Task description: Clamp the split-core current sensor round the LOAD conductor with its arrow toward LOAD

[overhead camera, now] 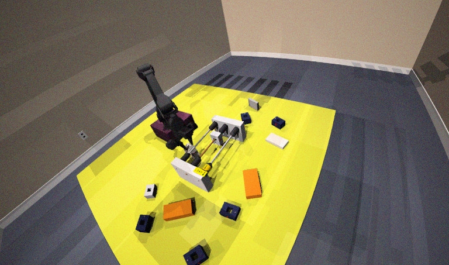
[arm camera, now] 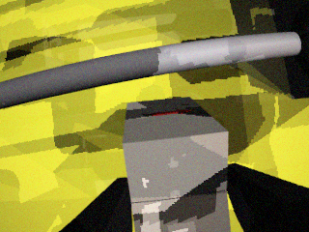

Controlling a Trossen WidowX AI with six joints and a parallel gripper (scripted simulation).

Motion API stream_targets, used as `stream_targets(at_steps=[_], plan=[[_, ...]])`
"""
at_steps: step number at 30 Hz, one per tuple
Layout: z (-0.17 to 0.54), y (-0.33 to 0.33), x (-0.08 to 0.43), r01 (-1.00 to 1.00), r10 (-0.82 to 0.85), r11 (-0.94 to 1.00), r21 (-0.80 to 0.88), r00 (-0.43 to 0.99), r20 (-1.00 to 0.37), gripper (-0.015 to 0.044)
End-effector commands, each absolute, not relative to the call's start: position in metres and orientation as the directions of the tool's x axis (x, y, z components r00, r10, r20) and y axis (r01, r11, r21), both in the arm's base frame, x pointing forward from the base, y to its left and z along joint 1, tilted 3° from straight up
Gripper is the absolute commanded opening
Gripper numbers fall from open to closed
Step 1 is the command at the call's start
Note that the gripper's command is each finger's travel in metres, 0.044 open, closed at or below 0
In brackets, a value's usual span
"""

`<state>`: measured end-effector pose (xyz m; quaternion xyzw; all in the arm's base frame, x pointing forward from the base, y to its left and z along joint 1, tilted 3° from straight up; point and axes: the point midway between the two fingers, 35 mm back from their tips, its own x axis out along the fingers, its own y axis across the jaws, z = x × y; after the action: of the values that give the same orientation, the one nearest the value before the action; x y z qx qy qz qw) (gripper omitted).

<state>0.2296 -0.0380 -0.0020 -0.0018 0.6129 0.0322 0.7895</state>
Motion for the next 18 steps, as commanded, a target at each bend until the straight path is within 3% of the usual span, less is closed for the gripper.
stream_targets(at_steps=[1, 16, 18], plan=[[-0.002, -0.04, 0.211, -0.056, 0.053, 0.998, 0.04, 0.246, -0.968, 0.0], [-0.009, -0.041, 0.189, -0.056, 0.053, 0.998, 0.04, 0.244, -0.968, 0.0], [-0.006, -0.042, 0.19, -0.052, 0.048, 0.998, 0.036, 0.244, -0.969, 0.0053]])
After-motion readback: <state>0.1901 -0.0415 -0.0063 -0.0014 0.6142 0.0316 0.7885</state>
